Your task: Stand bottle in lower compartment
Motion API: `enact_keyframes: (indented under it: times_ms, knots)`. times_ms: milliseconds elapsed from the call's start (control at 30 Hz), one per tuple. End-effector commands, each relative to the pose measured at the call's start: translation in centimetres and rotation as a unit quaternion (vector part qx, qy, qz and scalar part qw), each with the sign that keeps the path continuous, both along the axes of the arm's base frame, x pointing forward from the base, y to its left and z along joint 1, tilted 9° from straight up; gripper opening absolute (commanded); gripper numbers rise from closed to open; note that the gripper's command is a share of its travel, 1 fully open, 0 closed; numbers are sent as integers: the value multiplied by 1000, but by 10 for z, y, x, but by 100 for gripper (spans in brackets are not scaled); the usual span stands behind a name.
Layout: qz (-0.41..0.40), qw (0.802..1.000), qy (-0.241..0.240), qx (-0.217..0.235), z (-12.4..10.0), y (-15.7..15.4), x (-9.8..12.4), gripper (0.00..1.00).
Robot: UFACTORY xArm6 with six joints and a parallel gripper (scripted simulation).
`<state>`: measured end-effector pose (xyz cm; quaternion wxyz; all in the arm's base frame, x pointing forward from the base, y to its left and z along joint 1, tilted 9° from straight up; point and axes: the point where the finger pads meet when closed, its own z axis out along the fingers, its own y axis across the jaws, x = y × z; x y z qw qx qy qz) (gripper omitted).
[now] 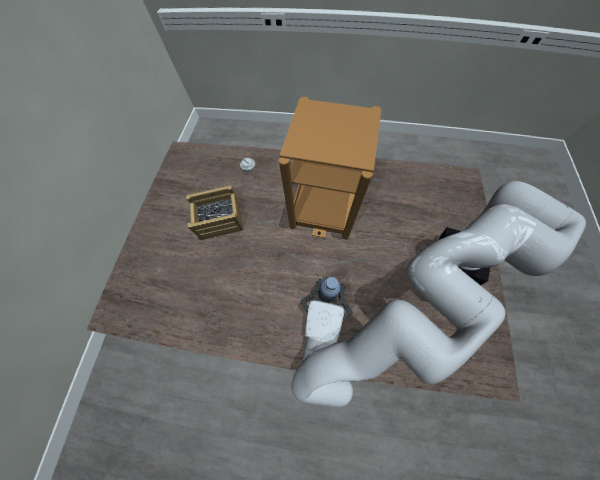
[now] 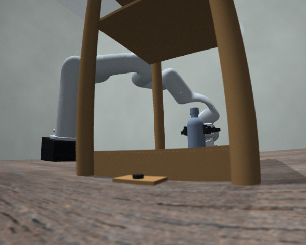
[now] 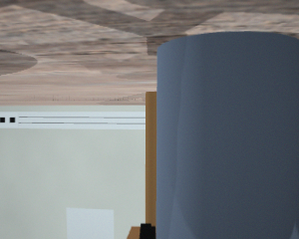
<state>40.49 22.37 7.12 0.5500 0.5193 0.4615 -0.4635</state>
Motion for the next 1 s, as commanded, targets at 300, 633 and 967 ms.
enact_keyframes:
  times_ms: [300,633,967]
  knots:
    - [0,1000,-1,2,1,1,0,0]
    - [0,1000,-1,2,4,1,0,0]
    - [0,1000,-1,2,21,1,-2,0]
